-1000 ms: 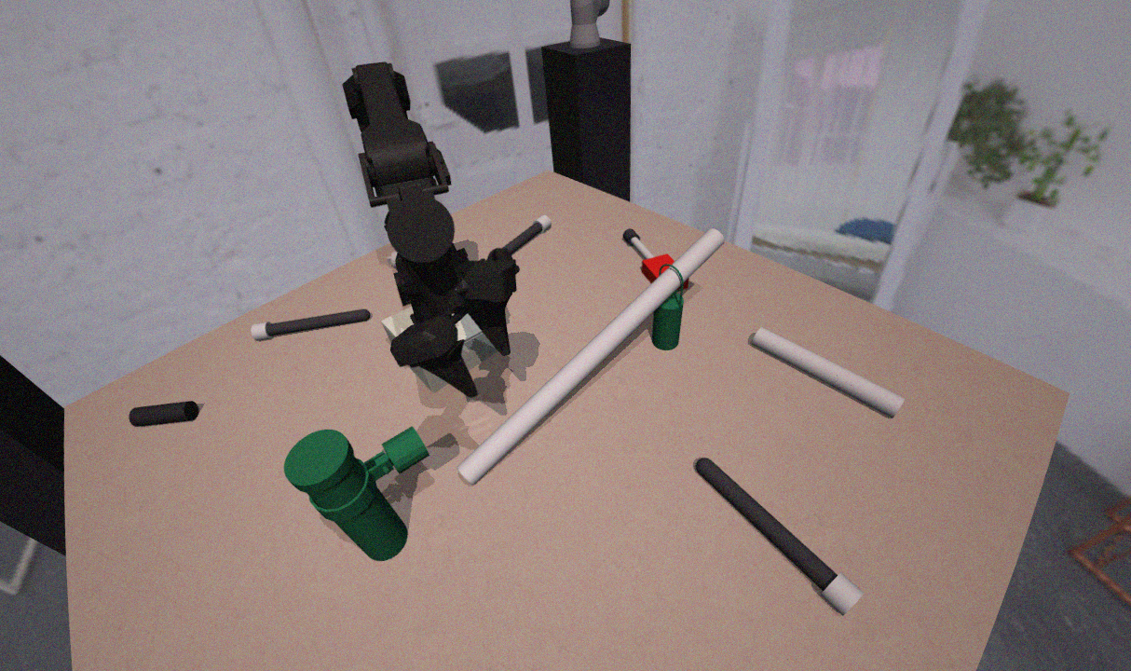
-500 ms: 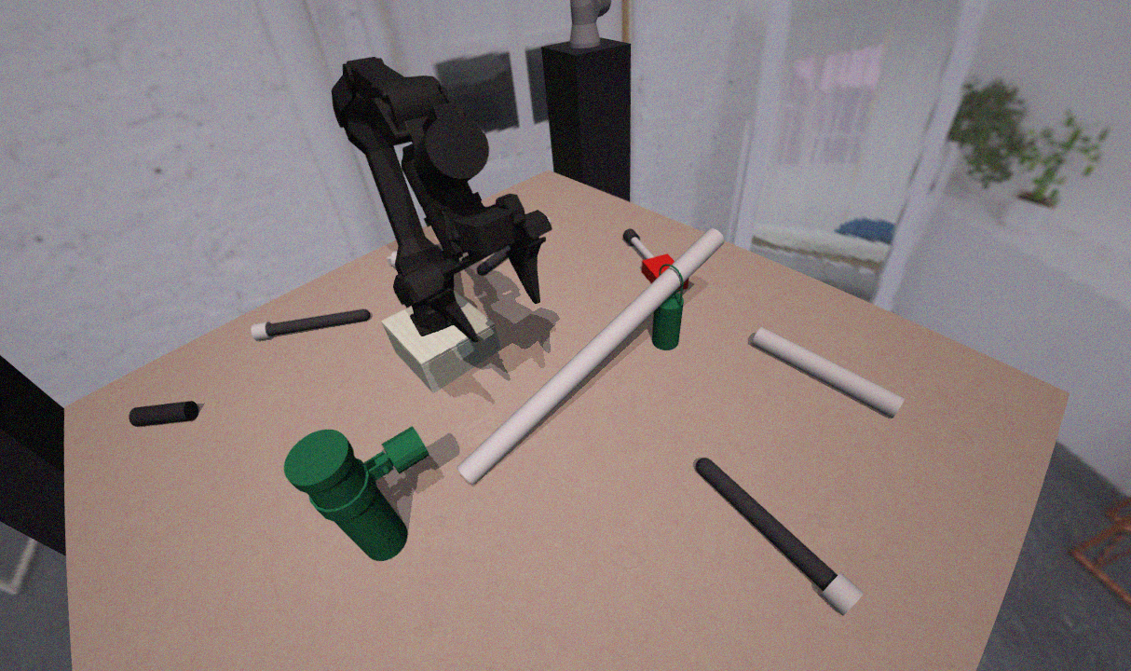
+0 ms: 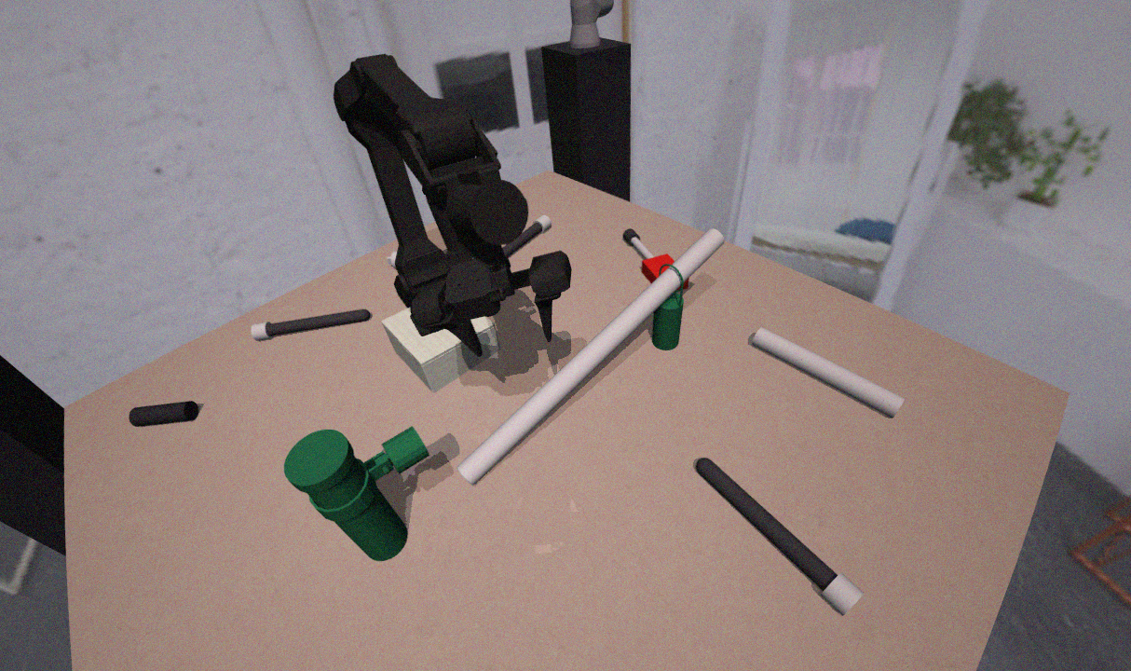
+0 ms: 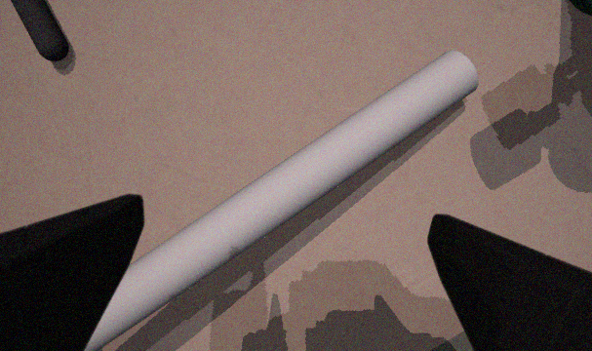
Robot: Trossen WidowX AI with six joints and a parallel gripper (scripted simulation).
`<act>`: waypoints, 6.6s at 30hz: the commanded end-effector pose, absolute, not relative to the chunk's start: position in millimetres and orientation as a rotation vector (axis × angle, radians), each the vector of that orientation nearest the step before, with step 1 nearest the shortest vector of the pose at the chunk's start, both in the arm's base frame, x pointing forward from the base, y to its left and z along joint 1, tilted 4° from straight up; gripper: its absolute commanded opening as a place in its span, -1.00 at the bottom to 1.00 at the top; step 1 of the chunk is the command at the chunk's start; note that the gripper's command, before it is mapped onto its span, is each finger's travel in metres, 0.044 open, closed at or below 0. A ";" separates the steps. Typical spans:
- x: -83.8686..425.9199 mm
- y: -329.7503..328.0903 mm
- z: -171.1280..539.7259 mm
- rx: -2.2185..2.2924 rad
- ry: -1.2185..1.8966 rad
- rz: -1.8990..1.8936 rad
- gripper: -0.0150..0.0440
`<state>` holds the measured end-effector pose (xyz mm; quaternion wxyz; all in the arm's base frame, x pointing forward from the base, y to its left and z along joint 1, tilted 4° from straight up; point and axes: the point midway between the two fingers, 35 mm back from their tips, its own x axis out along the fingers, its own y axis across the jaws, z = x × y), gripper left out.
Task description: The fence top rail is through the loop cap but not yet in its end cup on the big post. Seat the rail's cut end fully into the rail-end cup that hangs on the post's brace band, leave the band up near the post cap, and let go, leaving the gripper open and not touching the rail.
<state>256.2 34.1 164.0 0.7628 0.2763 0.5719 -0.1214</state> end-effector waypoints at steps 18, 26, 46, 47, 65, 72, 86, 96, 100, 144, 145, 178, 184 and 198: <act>260.4 40.5 110.8 1.186 1.287 -1.040 1.00; 261.6 43.1 77.7 1.187 1.287 -1.040 1.00; 264.2 45.7 45.8 1.186 1.287 -1.040 1.00; 264.3 45.8 44.2 1.187 1.287 -1.040 1.00; 264.8 48.1 14.9 1.187 1.288 -1.040 1.00; 264.0 48.8 4.0 1.187 1.288 -1.040 1.00; 264.3 48.9 3.0 1.187 1.288 -1.040 0.20; 264.3 48.9 3.0 1.187 1.288 -1.040 -0.03; 265.2 48.7 7.0 1.187 1.288 -1.040 -0.38; 269.2 38.5 86.8 0.985 1.111 -1.150 -0.49; 269.5 38.4 87.5 0.985 1.111 -1.150 -0.49; 273.8 16.5 89.7 0.978 1.122 -1.153 -0.49; 273.4 18.0 88.7 0.979 1.128 -1.153 -0.49; 273.0 19.0 88.0 0.979 1.133 -1.155 -0.49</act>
